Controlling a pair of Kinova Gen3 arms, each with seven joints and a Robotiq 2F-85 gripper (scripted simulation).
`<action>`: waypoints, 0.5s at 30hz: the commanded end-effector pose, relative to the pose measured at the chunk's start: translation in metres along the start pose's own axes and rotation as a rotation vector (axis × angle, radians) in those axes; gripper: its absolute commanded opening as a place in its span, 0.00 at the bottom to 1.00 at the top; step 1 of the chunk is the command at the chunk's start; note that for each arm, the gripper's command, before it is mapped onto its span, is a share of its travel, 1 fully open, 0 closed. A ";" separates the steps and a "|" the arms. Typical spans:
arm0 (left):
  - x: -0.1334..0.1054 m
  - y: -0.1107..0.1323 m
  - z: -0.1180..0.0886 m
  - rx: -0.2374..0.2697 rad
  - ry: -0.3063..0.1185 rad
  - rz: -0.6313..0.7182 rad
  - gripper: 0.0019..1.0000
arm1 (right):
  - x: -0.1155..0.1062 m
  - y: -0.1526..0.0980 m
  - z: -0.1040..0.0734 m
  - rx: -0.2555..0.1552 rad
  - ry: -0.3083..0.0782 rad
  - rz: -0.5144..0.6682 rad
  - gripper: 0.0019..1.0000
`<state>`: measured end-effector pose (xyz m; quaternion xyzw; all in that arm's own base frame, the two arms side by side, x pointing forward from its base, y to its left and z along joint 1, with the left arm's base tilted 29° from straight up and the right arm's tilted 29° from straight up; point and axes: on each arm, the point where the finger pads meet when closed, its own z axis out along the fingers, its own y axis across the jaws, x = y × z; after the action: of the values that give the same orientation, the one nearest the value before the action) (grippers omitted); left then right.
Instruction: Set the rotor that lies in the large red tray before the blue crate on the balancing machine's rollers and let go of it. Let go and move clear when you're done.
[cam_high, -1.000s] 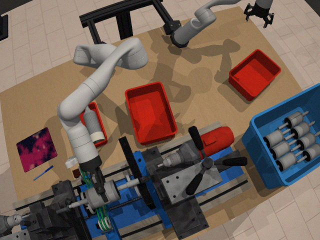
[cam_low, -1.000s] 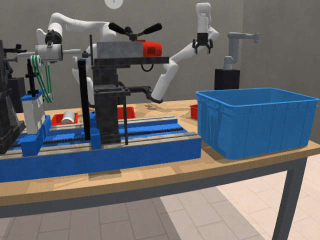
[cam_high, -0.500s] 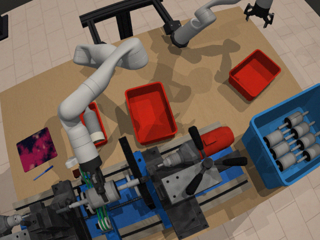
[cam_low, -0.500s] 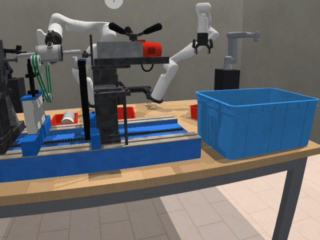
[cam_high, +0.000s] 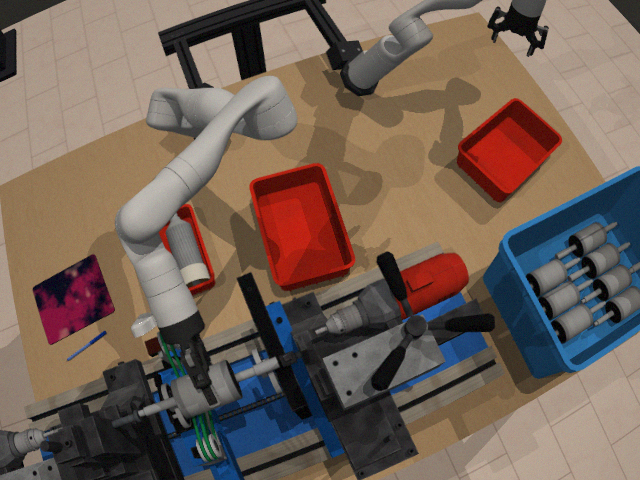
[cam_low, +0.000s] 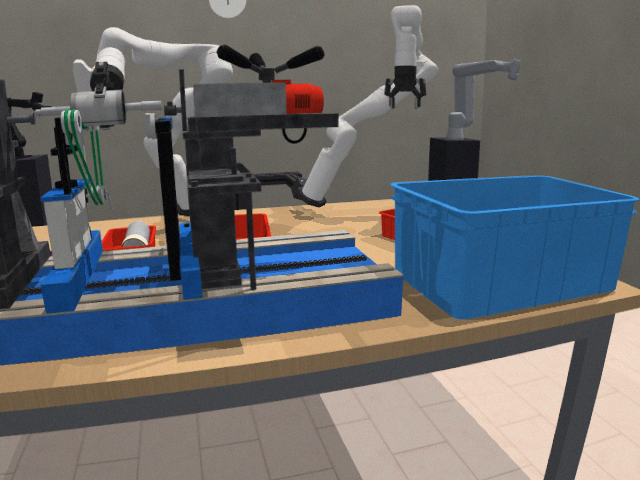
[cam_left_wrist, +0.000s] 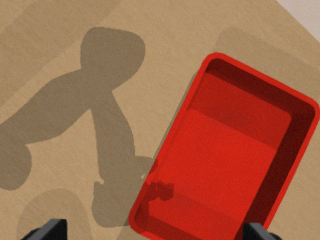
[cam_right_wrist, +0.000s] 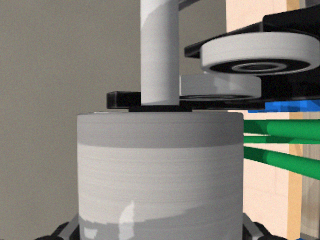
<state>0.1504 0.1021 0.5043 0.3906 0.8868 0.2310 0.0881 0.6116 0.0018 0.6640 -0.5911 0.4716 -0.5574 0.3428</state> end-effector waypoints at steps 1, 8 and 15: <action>0.000 0.000 0.000 -0.001 0.000 0.000 1.00 | 0.000 -0.001 -0.001 0.003 0.000 0.000 0.10; 0.000 0.000 0.000 -0.001 0.000 0.000 1.00 | 0.000 0.001 0.000 0.003 0.000 0.000 0.10; 0.000 0.000 0.000 -0.001 0.000 0.000 1.00 | 0.000 0.001 0.001 0.003 0.000 0.000 0.10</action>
<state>0.1504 0.1021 0.5043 0.3906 0.8868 0.2310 0.0881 0.6125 0.0009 0.6617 -0.5912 0.4715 -0.5573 0.3429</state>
